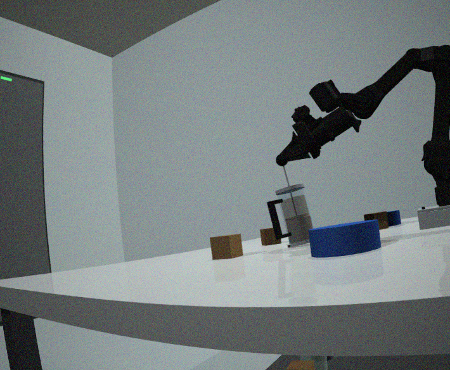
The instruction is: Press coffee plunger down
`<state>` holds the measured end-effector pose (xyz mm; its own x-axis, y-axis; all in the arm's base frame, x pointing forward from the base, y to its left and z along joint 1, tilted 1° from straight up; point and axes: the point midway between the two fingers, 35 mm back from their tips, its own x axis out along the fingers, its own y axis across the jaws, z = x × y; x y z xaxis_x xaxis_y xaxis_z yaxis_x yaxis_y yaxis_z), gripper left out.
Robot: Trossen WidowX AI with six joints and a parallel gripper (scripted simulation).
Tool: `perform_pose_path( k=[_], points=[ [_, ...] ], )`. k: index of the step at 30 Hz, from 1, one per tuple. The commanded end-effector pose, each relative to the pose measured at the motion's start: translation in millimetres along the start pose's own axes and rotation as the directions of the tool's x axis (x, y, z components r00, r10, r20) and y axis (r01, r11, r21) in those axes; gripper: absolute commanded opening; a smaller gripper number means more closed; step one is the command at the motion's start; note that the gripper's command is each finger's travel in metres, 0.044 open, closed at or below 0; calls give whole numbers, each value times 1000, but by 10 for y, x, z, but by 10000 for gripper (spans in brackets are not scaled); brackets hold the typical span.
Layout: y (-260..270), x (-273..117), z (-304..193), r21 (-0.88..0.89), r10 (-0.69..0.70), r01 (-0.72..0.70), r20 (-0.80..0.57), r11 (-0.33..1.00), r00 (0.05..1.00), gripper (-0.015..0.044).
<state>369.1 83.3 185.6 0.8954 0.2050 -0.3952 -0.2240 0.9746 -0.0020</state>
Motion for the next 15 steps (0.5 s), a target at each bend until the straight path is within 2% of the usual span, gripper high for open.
perform_pose_path(
  k=[1, 15],
  points=[
    [3, 110, -392, 5, 1, -1, -101, 1000, 995, 121],
    [2, 207, -362, 5, 1, -1, -100, 1000, 995, 121]
  ],
)
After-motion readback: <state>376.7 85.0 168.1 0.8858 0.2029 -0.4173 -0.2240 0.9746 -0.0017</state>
